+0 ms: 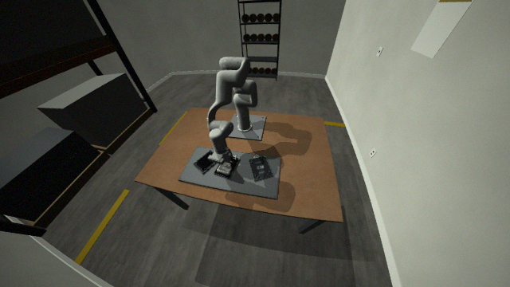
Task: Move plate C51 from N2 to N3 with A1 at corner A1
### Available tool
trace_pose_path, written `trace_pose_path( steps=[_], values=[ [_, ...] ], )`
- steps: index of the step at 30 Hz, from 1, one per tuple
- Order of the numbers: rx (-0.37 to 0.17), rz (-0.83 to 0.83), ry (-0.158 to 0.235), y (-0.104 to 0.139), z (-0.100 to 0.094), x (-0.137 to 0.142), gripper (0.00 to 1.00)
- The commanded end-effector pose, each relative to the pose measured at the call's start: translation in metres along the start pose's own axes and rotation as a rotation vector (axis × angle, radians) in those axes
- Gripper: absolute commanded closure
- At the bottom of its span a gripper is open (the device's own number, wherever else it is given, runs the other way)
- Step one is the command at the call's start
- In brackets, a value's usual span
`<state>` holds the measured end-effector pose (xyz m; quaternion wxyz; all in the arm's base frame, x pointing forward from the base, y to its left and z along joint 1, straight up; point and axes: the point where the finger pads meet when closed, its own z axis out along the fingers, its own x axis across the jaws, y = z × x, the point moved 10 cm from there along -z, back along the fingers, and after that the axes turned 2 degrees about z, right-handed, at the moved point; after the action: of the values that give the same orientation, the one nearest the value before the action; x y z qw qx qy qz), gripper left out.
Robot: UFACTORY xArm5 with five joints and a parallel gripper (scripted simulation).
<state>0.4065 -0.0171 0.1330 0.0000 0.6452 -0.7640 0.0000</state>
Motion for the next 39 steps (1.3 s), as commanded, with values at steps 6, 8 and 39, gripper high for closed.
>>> trace_pose_path(
  steps=[6,8,39],
  values=[
    [0.003,0.0,0.0,-0.0009,0.0001,-0.0001,1.0],
    [0.003,0.0,0.0,-0.0009,0.0001,-0.0001,1.0],
    [0.003,0.0,0.0,-0.0009,0.0007,-0.0001,0.0]
  ],
)
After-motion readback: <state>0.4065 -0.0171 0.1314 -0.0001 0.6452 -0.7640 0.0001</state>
